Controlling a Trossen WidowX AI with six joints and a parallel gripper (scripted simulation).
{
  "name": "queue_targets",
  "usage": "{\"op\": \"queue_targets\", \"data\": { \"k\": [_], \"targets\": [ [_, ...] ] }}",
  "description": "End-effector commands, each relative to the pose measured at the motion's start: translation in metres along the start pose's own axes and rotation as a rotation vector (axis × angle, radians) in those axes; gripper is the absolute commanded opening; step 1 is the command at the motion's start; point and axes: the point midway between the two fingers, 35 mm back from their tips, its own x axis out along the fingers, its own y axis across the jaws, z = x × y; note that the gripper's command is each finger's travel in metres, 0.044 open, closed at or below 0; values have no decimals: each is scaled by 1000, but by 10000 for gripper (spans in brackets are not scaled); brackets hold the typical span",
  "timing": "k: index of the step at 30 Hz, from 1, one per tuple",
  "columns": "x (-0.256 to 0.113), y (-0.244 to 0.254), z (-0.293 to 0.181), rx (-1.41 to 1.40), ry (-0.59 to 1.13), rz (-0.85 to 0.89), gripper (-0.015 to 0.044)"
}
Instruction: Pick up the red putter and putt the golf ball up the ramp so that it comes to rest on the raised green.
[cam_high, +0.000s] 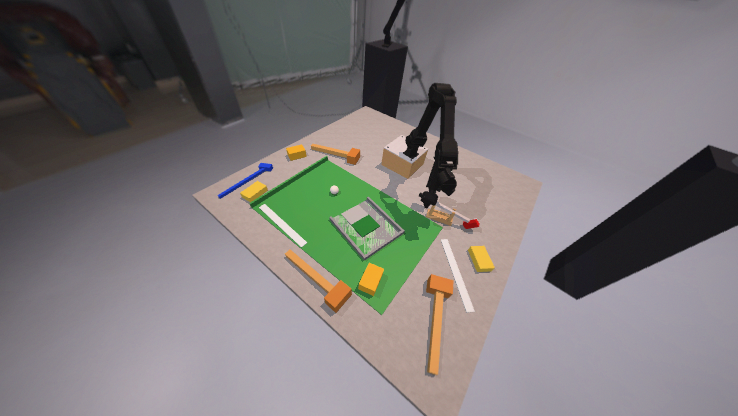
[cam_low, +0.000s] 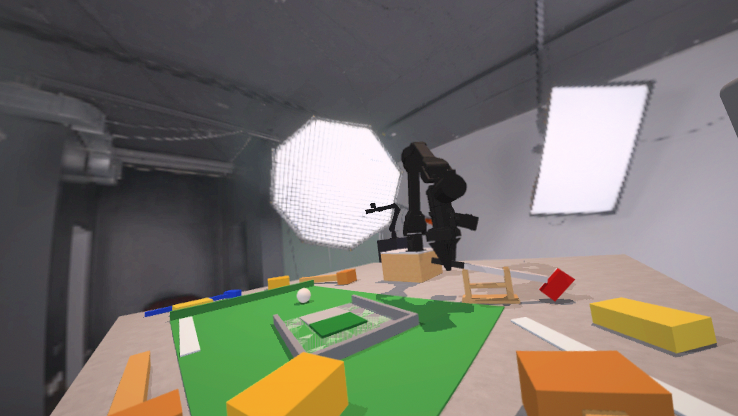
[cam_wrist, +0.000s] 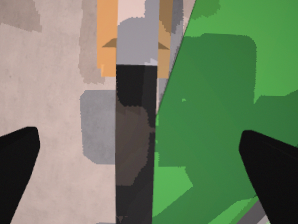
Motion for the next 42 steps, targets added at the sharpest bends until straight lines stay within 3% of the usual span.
{"op": "queue_targets", "data": {
  "k": [1, 18, 32, 42],
  "targets": [
    [6, 3, -1, 2, 2, 10, 440],
    [24, 3, -2, 2, 2, 11, 440],
    [22, 1, -1, -3, 1, 2, 72],
    [19, 0, 0, -3, 1, 2, 0]
  ]
}}
